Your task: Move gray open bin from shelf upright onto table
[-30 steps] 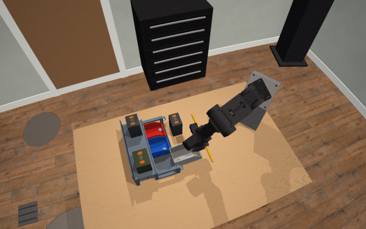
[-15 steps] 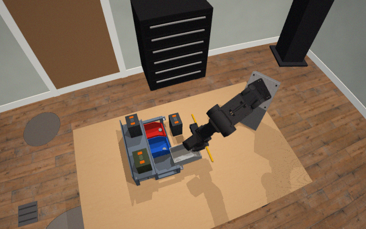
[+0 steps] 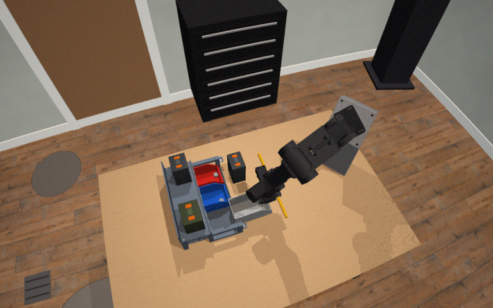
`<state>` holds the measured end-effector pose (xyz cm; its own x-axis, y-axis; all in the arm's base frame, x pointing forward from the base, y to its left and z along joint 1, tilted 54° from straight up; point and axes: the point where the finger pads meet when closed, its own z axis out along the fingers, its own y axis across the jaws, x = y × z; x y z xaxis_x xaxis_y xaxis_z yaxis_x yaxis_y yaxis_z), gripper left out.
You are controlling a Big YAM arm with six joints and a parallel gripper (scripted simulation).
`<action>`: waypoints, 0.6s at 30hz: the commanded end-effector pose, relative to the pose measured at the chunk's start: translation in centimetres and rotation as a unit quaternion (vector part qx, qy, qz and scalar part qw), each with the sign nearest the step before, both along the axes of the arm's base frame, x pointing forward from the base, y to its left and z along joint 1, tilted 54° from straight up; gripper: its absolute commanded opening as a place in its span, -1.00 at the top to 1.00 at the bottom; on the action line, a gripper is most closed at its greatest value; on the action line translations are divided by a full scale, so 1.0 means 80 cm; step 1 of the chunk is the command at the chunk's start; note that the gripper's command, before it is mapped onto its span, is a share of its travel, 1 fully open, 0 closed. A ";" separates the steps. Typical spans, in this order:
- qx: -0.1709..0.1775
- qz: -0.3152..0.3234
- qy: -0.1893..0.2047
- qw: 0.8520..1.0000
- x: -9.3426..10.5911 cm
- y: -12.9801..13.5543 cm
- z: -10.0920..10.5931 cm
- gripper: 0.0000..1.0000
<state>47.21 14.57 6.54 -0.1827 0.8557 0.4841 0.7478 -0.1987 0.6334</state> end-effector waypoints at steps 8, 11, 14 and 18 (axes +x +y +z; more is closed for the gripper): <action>0.004 -0.001 -0.019 1.000 -0.004 0.003 0.016 1.00; 0.004 0.000 -0.019 1.000 -0.005 0.004 0.015 1.00; 0.004 -0.001 -0.019 1.000 -0.006 0.004 0.014 1.00; 0.004 0.000 -0.019 1.000 -0.008 0.005 0.013 1.00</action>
<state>46.98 14.68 6.39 -0.1837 0.8555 0.4841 0.7467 -0.1988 0.6347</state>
